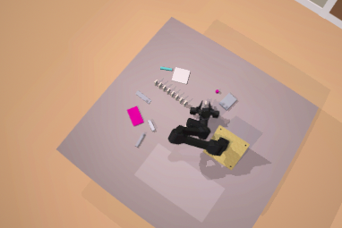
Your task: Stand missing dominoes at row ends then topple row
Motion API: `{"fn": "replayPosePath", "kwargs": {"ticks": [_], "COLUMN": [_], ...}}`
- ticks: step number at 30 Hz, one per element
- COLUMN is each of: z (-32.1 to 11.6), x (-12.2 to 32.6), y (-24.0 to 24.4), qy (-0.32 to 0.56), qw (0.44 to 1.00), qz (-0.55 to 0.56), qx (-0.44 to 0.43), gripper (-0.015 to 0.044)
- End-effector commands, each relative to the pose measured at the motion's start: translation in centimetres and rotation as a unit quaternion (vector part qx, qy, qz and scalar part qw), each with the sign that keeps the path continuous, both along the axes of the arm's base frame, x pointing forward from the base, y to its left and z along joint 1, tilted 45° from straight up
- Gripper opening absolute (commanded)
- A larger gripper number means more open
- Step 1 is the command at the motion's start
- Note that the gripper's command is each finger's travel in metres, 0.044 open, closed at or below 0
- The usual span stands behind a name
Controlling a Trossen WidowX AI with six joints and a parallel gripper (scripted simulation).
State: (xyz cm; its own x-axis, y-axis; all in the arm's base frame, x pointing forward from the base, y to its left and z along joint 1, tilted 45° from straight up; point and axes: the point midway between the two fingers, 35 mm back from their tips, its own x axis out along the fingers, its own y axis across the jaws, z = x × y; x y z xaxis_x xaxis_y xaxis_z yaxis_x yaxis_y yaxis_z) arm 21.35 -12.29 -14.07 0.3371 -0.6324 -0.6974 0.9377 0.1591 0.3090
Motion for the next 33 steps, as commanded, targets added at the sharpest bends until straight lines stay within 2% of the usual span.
{"fn": "replayPosePath", "kwargs": {"ticks": [1,6,12,18,22,26,30,33], "z": [0.1,0.2,3.5,2.9,0.9,-0.4,-1.0,-0.5], "x": [0.0,0.0,-0.5,-0.1,1.6,2.7,3.2,3.3], "y": [-0.1,-0.2,-3.4,-3.9,-5.7,-7.5,-8.7,-9.2], "qy": [-0.003,-0.003,-0.001,0.025,0.121,0.209,0.273,0.283], "qw": [1.000,1.000,1.000,0.999,0.986,0.949,0.876,0.806], "qz": [-0.003,-0.003,0.000,0.020,0.109,0.223,0.378,0.497], "qx": [-0.002,-0.002,-0.001,0.004,0.033,0.076,0.125,0.154], "gripper": [0.0309,0.0440,0.0440,0.0440,0.0440,0.0440,0.0440,0.0440]}}
